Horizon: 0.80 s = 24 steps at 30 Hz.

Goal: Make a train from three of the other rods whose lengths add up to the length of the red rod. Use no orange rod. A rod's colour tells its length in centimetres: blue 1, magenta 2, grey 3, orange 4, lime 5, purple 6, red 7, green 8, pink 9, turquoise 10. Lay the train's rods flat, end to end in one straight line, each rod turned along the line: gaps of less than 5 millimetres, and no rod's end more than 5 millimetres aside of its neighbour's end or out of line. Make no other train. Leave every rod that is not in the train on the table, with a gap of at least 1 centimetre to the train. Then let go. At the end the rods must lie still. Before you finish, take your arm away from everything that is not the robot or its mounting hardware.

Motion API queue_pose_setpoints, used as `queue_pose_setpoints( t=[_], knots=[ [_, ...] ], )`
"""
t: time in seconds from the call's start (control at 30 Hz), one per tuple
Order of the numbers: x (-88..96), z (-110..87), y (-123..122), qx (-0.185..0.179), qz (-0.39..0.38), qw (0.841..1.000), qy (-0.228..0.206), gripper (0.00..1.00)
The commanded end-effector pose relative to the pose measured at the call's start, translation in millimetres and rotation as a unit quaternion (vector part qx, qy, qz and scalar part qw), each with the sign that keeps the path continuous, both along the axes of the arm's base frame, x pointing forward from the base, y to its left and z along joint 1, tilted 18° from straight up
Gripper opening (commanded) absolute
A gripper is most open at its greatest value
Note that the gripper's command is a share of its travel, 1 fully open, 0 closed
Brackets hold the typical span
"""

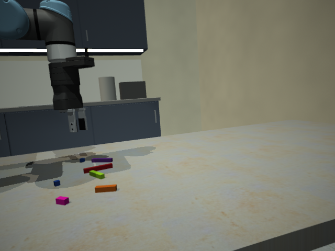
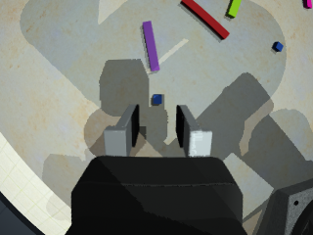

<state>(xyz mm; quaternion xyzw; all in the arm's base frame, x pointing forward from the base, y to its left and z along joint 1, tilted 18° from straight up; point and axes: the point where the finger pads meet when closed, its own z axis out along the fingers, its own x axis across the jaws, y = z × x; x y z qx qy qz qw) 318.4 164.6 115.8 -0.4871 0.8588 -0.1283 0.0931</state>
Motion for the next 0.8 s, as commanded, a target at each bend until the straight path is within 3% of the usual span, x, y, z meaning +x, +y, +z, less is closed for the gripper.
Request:
queue_pose_setpoints(
  t=[0.0,0.77],
  knots=[
    [0.1,0.6,0.1,0.000,0.000,1.000,0.000,1.00],
    [1.2,0.8,-4.7,0.007,-0.022,1.000,-0.002,1.00]
  ],
)
